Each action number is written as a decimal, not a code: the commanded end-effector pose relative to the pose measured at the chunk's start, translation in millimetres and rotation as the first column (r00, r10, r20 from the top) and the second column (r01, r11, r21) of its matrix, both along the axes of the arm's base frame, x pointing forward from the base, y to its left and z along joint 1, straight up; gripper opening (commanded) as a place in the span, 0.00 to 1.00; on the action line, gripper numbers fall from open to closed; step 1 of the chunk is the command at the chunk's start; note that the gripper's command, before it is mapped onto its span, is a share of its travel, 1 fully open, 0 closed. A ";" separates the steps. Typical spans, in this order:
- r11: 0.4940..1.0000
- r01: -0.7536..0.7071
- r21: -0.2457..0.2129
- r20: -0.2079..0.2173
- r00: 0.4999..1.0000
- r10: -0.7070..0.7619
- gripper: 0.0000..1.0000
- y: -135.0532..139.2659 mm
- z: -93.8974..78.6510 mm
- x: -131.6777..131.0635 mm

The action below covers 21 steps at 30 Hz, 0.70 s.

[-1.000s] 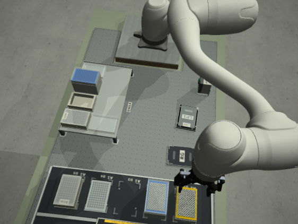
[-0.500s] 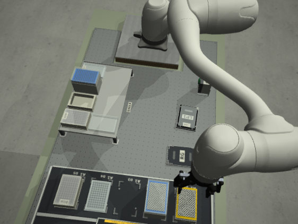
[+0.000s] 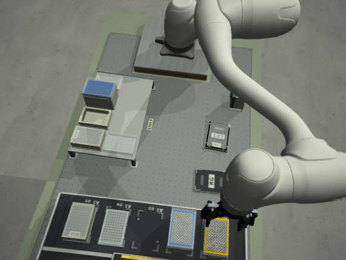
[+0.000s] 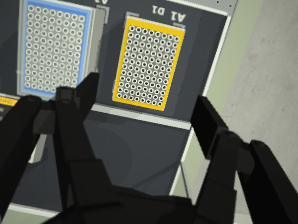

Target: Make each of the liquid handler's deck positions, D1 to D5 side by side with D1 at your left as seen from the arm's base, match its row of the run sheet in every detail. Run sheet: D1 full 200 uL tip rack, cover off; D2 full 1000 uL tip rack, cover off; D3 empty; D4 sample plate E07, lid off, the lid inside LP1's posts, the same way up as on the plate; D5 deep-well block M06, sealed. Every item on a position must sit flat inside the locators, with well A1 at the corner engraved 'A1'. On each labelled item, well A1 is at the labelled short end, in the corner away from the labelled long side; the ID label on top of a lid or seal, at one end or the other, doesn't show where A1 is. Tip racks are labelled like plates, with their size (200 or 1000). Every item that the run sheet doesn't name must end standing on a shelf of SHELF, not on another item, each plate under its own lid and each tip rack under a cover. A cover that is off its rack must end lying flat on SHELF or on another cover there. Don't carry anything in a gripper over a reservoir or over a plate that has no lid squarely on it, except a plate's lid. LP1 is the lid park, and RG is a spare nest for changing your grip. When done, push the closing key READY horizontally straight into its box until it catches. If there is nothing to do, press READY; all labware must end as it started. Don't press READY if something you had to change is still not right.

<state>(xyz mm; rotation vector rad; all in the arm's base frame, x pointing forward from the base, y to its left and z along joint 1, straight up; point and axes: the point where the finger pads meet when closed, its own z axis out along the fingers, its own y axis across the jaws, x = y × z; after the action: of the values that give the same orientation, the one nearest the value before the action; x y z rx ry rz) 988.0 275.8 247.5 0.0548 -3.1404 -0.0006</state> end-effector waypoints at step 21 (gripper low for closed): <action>1.000 0.000 0.001 0.002 1.000 0.000 0.66 0.1 -32.4 0.1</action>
<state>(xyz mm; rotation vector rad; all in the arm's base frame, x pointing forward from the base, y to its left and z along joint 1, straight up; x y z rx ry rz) 987.9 275.7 216.0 0.0548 -3.1405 -0.0004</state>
